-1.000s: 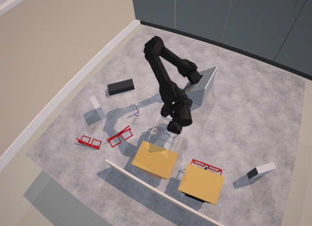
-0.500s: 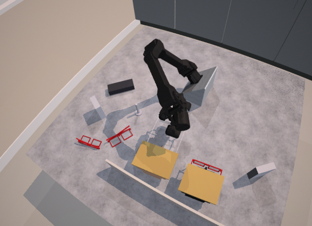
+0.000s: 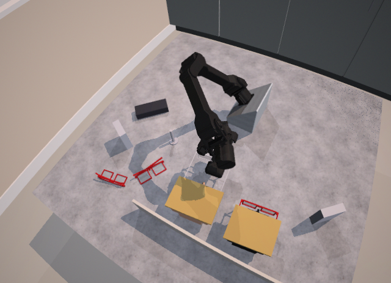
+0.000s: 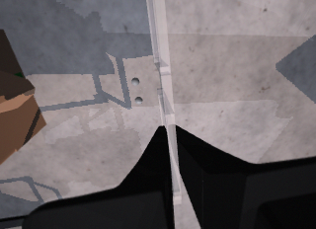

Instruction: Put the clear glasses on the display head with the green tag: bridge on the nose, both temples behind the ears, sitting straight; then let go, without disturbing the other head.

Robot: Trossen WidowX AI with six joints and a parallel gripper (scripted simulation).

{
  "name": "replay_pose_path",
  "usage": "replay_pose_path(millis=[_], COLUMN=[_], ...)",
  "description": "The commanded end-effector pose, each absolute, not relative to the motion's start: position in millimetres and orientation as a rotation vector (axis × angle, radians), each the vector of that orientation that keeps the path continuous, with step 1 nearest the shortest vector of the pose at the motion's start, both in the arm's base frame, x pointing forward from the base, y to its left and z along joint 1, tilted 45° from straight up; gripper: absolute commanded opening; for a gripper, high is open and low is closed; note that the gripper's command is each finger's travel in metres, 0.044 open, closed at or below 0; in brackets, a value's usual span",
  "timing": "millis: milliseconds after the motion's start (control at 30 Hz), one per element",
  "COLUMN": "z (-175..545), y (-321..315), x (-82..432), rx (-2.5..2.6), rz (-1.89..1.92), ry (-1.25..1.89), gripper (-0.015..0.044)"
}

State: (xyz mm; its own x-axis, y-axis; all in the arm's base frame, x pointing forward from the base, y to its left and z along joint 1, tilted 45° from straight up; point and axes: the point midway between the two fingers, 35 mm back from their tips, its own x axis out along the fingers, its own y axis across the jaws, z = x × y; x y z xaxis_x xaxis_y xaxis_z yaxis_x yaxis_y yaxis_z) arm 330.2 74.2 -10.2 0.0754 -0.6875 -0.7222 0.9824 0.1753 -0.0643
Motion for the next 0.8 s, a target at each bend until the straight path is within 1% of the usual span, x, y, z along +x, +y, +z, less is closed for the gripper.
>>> replay_pose_path(millis=[0, 767], z=[-10.6, -11.5], y=[75.2, 81.1], x=[336.9, 367.2], rx=[0.507, 0.509], rz=[-1.335, -1.334], ry=[0.714, 0.713], gripper=[0.0, 0.0])
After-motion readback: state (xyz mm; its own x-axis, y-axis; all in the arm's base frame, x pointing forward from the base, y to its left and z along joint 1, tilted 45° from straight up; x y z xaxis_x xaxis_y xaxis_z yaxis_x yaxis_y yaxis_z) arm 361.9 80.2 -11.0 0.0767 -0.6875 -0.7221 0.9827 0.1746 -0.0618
